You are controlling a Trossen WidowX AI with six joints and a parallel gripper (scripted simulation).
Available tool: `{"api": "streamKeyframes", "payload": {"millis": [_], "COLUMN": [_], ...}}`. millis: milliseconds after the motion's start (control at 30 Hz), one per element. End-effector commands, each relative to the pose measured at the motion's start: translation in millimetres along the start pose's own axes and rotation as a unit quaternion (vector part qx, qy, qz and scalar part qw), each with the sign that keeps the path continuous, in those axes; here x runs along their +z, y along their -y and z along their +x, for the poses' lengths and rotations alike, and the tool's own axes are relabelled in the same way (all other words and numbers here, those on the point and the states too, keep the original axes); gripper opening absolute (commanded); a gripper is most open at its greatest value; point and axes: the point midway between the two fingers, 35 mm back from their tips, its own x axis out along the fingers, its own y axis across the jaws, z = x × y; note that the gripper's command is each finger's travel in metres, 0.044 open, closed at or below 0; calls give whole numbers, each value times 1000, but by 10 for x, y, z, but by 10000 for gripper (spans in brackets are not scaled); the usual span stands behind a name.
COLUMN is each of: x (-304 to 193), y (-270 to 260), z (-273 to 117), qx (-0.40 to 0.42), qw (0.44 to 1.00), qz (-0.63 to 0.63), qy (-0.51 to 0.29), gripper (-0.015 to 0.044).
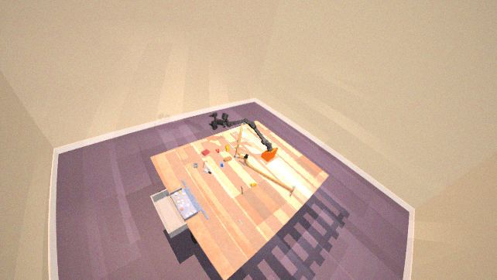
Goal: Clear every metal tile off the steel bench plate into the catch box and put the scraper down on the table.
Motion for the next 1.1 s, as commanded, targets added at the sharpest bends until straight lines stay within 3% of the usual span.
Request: {"api": "streamKeyframes", "payload": {"millis": [0, 333, 1067], "x": [-287, -574, -1437], "y": [51, 110, 648], "z": [94, 165, -72], "qx": [-15, -30, -20], "qw": [999, 995, 996], "qz": [-27, -55, 34], "qy": [-37, -73, -83], "gripper": [440, 440, 440]}}
